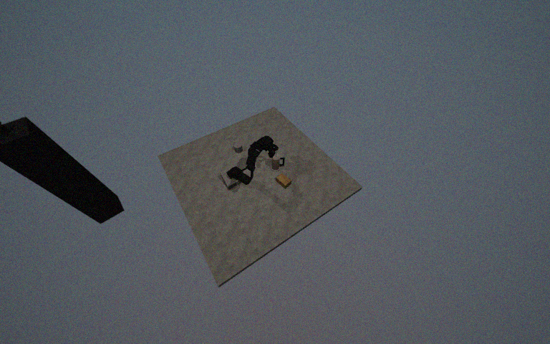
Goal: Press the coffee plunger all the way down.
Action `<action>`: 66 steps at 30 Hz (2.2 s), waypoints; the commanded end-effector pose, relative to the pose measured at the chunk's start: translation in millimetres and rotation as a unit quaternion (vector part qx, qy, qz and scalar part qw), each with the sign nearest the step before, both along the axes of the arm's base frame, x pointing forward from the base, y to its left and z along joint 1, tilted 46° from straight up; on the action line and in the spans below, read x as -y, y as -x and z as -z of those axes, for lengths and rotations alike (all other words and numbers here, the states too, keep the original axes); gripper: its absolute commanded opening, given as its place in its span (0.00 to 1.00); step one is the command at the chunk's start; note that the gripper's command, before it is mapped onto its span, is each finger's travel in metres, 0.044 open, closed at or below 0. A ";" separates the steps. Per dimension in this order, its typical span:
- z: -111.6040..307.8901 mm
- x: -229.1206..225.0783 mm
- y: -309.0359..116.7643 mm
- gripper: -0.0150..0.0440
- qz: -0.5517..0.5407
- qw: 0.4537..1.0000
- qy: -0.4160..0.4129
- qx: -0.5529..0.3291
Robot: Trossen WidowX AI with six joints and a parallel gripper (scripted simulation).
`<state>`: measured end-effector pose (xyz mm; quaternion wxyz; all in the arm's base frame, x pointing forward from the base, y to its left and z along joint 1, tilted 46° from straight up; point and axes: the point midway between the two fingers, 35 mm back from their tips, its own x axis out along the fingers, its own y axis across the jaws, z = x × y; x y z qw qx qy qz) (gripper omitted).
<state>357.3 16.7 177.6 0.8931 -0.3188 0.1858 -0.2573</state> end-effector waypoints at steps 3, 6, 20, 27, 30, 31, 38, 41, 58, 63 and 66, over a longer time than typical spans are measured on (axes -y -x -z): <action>21.4 16.3 2.1 0.48 0.010 1.000 0.008 -0.021; 24.8 19.9 2.0 0.48 0.010 1.000 0.008 -0.020; 39.6 37.4 1.9 0.48 0.009 1.000 0.010 -0.019; 45.9 46.3 1.3 0.48 0.009 1.000 0.012 -0.018; 48.1 50.3 0.2 0.48 0.009 1.000 0.013 -0.017; 48.5 51.2 -0.3 0.48 0.009 1.000 0.013 -0.017; 48.3 52.3 -4.0 0.48 0.009 1.000 0.013 -0.017; 48.3 52.1 -4.8 0.48 0.009 1.000 0.013 -0.016; 48.9 50.8 -7.0 0.48 0.009 1.000 0.013 -0.016; 48.8 50.4 -7.6 0.48 0.009 1.000 0.013 -0.016; 48.8 50.3 -8.0 0.48 0.009 1.000 0.013 -0.016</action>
